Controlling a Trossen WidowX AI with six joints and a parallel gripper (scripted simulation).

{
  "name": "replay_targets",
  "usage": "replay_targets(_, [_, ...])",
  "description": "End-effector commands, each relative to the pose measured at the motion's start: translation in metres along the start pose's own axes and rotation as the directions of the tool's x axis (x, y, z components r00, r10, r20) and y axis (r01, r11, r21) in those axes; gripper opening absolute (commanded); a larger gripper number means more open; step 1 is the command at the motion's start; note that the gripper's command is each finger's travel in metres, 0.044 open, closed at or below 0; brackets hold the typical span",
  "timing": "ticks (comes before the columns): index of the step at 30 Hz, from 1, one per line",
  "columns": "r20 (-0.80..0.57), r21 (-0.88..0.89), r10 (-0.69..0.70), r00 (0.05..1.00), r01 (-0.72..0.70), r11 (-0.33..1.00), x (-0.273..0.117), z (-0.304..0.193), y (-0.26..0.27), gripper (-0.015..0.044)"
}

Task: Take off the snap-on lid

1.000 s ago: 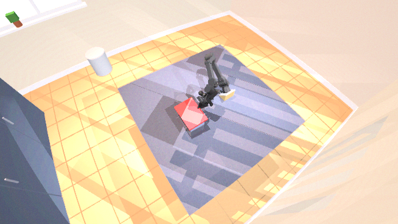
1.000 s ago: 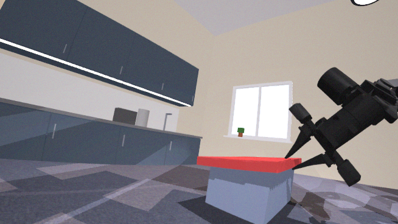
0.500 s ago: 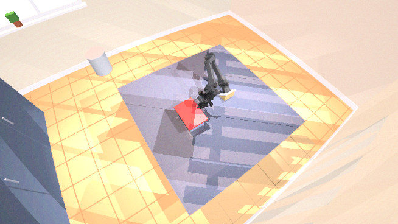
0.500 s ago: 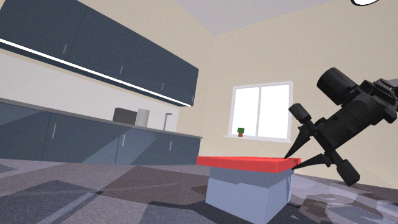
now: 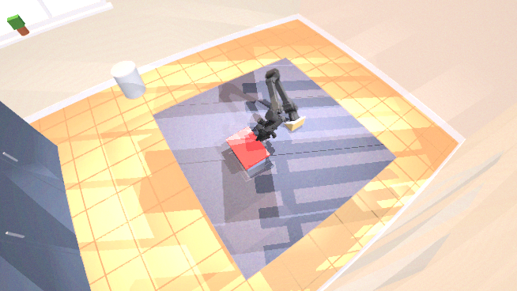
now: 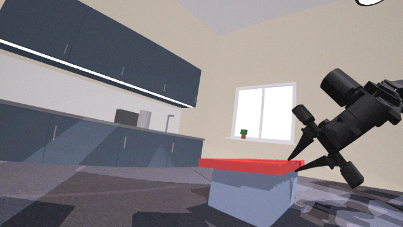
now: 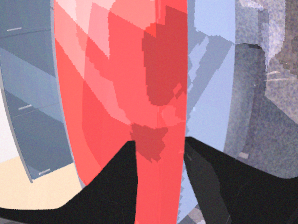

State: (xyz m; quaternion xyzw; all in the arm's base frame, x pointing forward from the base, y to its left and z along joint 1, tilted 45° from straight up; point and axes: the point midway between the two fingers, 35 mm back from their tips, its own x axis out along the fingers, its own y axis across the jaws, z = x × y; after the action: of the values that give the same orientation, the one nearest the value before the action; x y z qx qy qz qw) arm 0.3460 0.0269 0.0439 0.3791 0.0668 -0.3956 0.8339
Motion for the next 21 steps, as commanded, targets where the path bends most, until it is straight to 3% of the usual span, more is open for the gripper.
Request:
replay_targets(1, [-0.004, 0.000, 0.006, 1.000, -0.006, 1.000, -0.004, 0.000, 0.004, 0.0000])
replay_targets(21, [-0.005, 0.001, 0.006, 1.000, -0.006, 1.000, -0.018, 0.000, 0.026, 0.0000])
